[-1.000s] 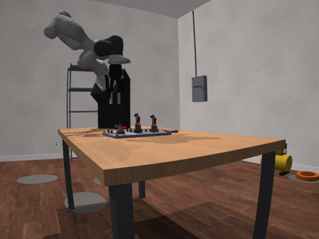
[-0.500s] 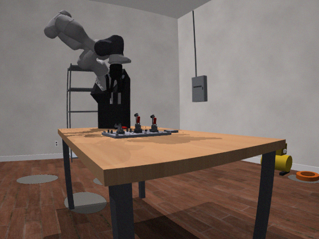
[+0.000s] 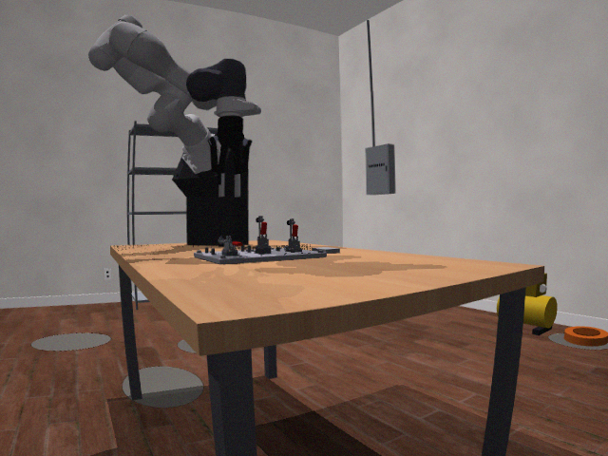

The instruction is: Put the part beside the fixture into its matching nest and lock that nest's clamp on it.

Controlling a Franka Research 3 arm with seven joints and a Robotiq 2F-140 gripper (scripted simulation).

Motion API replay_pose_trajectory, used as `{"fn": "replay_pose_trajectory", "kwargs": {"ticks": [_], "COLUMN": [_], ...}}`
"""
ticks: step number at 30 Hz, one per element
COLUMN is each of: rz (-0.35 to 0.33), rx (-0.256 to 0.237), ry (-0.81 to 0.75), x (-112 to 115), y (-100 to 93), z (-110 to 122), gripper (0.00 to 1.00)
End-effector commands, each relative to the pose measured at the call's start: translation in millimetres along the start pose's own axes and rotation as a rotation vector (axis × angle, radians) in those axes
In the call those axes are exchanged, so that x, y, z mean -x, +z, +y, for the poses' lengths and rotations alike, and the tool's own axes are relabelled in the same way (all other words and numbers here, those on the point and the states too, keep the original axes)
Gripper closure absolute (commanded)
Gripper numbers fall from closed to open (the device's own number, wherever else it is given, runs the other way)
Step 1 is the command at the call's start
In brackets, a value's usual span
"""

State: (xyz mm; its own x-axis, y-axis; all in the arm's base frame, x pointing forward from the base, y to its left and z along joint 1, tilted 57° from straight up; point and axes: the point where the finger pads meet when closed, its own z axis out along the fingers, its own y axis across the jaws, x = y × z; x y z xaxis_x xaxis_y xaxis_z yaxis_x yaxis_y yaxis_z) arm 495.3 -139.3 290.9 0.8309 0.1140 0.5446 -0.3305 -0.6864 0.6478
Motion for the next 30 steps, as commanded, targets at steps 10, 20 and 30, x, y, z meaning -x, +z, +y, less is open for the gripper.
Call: {"fn": "replay_pose_trajectory", "kwargs": {"ticks": [10,20,30], "rz": [-0.010,-0.010,-0.010], "rx": [-0.006,-0.006,-0.006], "ry": [-0.029,-0.029,-0.029], "x": [-46,-46,-46], "y": [1.4,2.9,20.3], "z": [-4,-4,-4], "gripper": [0.72,0.72,0.72]}}
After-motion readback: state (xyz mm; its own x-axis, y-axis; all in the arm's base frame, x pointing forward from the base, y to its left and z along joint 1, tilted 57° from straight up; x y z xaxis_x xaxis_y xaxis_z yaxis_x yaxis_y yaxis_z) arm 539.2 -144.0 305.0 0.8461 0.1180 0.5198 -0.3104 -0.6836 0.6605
